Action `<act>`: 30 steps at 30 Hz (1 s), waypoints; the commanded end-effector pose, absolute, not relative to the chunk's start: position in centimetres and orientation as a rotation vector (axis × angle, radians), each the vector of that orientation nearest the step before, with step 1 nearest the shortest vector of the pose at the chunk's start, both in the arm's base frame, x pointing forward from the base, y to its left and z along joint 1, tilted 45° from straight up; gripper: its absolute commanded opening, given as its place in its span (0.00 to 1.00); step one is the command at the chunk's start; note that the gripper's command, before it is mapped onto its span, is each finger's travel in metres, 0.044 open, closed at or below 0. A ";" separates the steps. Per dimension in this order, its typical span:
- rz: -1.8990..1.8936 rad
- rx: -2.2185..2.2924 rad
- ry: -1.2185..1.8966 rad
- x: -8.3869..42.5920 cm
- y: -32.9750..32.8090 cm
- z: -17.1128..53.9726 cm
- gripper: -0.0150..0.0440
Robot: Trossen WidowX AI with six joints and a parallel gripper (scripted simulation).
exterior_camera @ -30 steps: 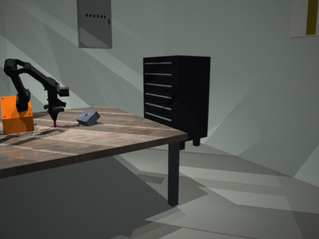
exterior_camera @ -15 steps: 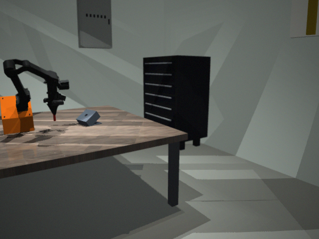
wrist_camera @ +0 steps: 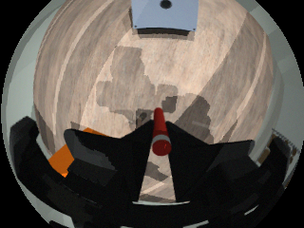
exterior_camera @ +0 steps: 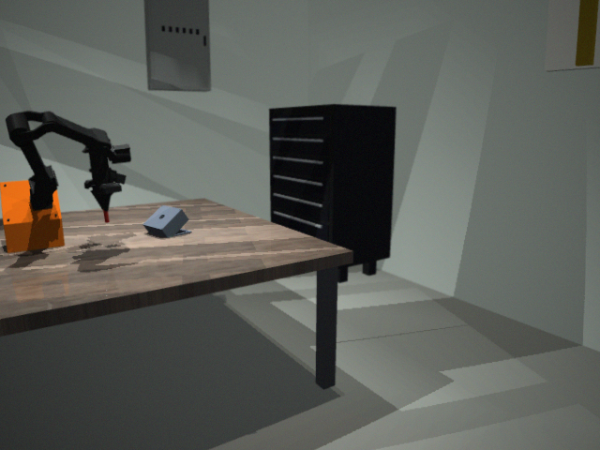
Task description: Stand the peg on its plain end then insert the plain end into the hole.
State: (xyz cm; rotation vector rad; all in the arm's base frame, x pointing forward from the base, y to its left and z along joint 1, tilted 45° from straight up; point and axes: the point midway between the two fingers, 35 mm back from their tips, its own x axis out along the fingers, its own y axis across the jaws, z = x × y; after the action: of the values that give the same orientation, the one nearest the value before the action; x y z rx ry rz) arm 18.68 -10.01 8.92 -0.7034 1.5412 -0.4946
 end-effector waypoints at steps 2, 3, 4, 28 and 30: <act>-0.476 -0.688 1.501 19.7 -9.7 8.8 0.25; -0.474 -0.685 1.493 19.9 -9.6 8.8 0.25; -0.471 -0.682 1.484 20.1 -9.6 8.8 0.25; -0.406 -0.624 1.281 25.0 -8.2 9.0 0.25; -0.401 -0.620 1.264 25.5 -8.1 9.0 0.25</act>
State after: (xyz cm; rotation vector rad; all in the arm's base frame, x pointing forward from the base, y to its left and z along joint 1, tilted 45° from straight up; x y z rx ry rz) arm 24.76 -8.34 8.95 -0.6264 1.2917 -0.4154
